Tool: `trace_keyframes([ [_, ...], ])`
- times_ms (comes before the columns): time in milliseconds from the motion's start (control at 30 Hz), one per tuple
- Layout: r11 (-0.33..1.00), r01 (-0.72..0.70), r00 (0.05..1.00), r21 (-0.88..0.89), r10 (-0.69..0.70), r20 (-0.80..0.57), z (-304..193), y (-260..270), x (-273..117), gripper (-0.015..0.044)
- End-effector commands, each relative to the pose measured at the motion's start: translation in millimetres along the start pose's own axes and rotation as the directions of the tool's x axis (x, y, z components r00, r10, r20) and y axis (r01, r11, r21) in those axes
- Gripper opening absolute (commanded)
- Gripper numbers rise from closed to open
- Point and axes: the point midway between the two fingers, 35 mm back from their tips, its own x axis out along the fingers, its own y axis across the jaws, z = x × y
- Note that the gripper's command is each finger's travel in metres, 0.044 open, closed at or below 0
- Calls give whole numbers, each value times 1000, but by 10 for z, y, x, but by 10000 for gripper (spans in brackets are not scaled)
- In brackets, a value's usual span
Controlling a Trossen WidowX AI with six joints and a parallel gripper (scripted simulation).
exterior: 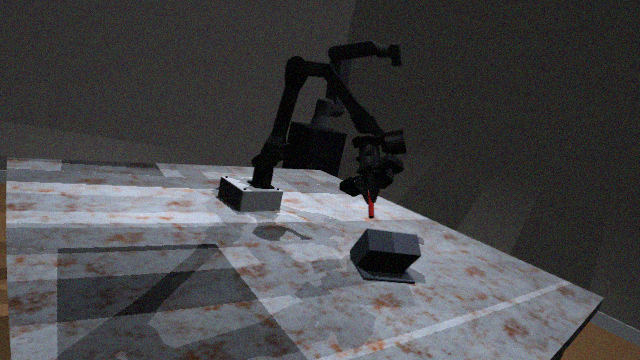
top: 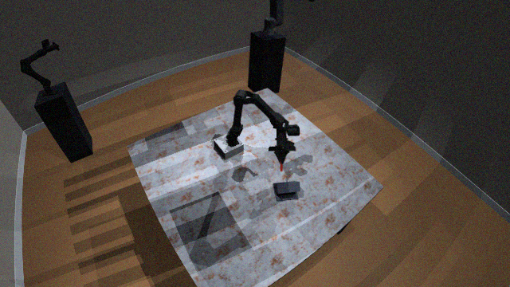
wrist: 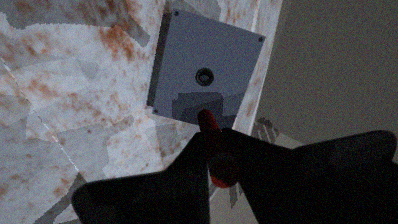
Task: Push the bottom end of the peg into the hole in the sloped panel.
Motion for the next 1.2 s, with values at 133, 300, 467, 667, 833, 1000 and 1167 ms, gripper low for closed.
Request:
trace_keyframes([
  [133,998,39,999,-50,-38,8,81,20,-75,0],
  [300,997,49,999,-62,-48,12,107,21,-80,0],
  [467,996,55,998,-69,-54,14,131,13,-18,0],
  [667,995,64,998,-78,-63,18,159,2,69,0],
  [833,994,72,997,-86,-71,20,179,-5,141,0],
  [1000,992,80,997,-94,-78,23,197,-11,213,0],
  [1167,991,88,996,-102,-86,24,210,-15,279,0],
])
